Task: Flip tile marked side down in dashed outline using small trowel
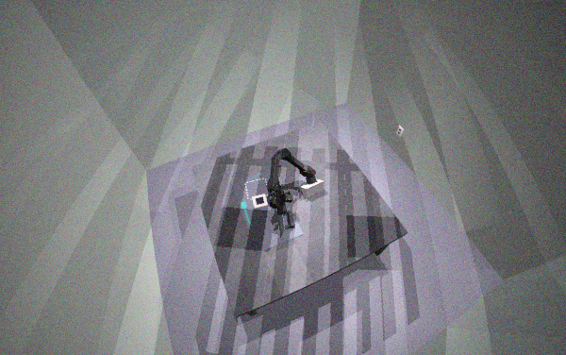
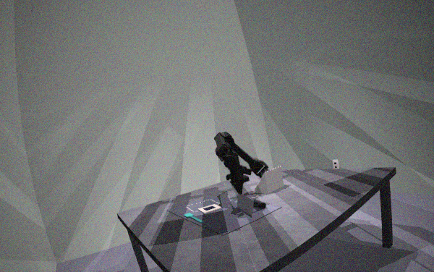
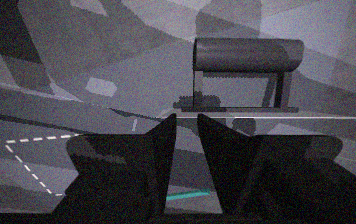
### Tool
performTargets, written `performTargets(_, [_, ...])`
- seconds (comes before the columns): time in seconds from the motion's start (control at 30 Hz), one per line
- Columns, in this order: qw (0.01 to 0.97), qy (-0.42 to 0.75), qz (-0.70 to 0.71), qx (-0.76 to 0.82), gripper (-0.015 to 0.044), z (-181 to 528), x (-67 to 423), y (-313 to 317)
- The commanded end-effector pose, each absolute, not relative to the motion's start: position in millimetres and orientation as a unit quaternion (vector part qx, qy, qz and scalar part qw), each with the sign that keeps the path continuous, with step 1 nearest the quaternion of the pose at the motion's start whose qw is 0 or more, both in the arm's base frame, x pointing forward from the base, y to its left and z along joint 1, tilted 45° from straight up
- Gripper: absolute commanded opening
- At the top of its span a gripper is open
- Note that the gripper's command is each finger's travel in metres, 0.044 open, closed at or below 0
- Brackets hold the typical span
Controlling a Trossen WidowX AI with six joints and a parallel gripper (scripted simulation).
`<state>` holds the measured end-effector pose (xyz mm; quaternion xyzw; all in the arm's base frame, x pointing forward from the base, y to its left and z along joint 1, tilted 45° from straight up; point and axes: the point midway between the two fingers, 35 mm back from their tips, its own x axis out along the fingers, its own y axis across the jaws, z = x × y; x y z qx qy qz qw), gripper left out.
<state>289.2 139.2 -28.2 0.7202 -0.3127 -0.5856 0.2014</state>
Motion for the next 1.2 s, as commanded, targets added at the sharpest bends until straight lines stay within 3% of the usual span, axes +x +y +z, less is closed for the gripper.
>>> performTargets(0.0, [0.202,-0.314,-0.584,0.720,0.0100,-29,291,137])
performTargets(1.17, [0.202,-0.315,-0.583,0.721,0.0100,-20,357,124])
